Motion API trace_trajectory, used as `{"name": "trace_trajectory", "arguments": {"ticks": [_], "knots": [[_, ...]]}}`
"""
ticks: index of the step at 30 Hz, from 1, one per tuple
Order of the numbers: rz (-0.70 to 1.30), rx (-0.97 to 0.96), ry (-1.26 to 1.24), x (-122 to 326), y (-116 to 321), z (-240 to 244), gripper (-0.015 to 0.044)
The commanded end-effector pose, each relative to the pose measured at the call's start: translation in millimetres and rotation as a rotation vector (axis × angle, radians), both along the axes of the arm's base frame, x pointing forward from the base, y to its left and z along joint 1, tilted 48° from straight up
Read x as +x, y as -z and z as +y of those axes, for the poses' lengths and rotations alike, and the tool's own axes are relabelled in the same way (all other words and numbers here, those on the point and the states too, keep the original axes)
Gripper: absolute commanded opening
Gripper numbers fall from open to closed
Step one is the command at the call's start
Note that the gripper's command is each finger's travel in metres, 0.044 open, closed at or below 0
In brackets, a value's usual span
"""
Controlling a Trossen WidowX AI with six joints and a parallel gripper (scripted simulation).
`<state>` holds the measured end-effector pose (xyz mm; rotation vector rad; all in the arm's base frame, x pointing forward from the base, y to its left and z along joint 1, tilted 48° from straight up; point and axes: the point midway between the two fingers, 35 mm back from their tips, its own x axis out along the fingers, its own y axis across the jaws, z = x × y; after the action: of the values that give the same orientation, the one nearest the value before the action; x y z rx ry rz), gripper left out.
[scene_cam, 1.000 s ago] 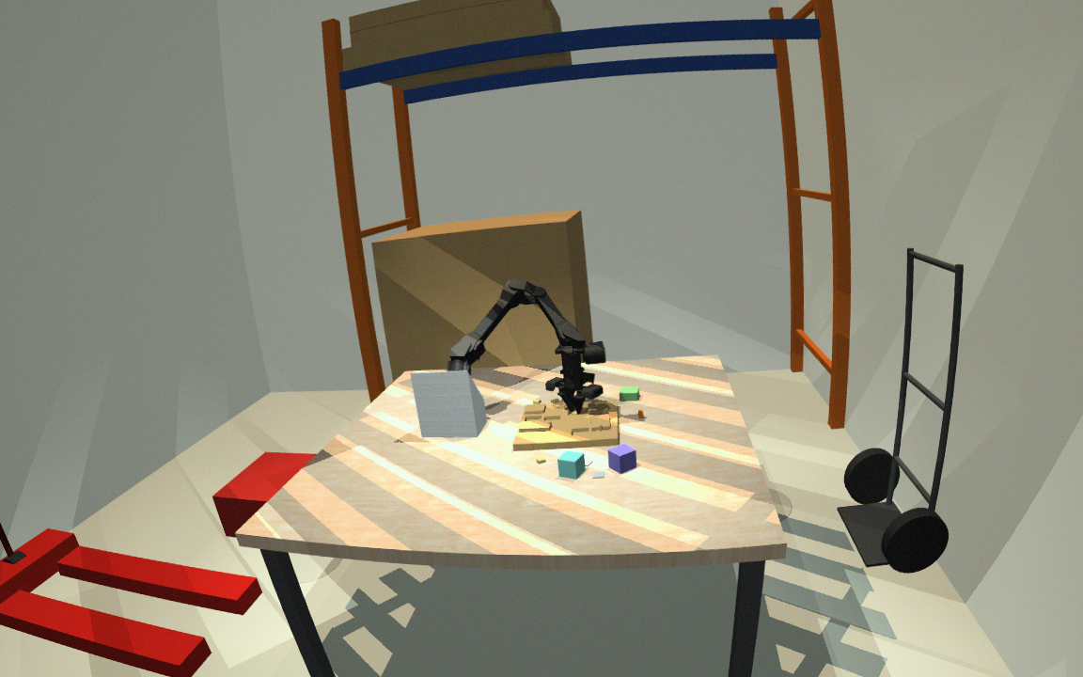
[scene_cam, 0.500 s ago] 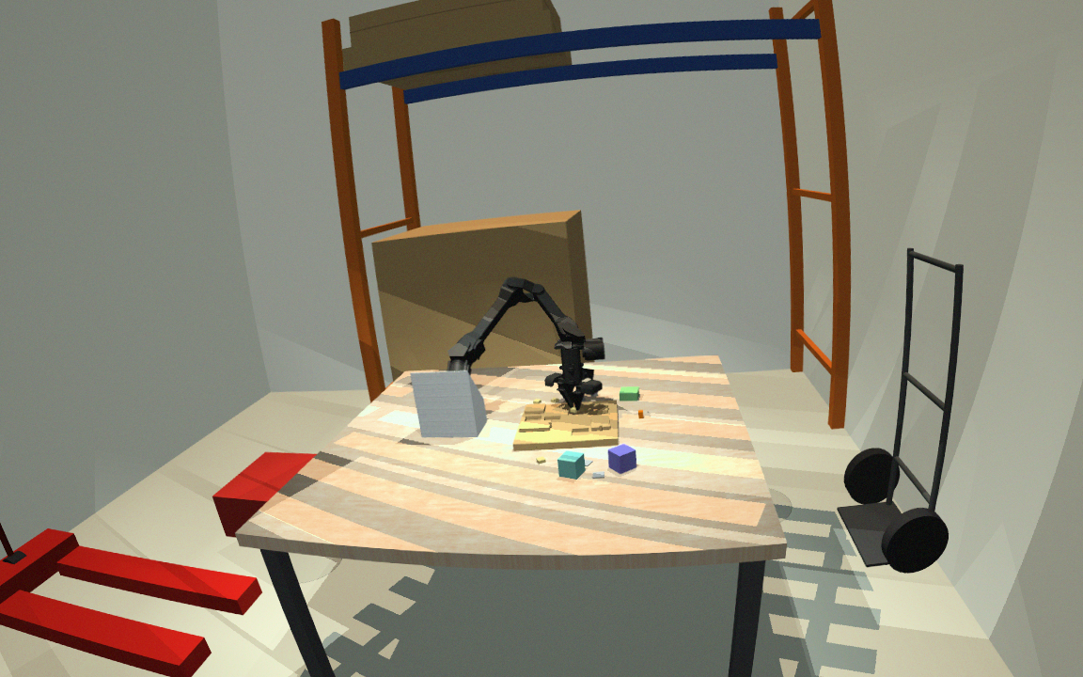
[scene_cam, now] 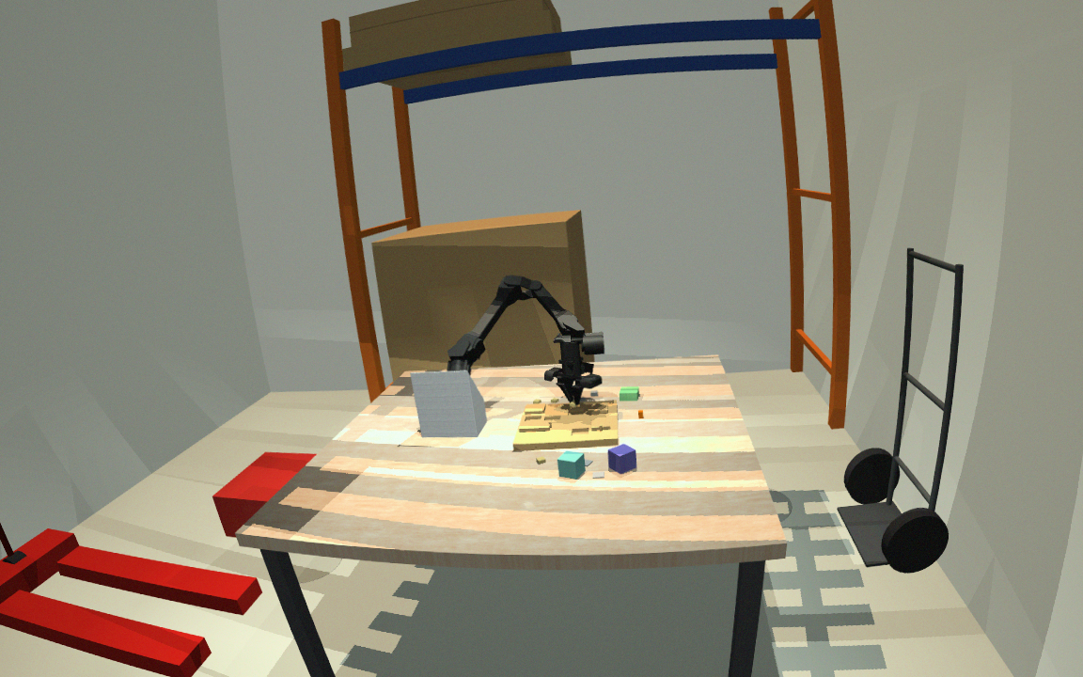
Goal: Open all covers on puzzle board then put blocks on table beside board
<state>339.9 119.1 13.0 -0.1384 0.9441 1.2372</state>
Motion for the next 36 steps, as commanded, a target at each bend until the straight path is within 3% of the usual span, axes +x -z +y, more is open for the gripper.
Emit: {"name": "trace_trajectory", "arguments": {"ticks": [1,26,36], "knots": [[-0.011,0.004,0.003,2,-7,-5,0.0080],[-0.011,0.002,0.003,1,-41,-44,0.0080],[-0.014,-0.017,0.011,4,-22,-67,0.0080]]}}
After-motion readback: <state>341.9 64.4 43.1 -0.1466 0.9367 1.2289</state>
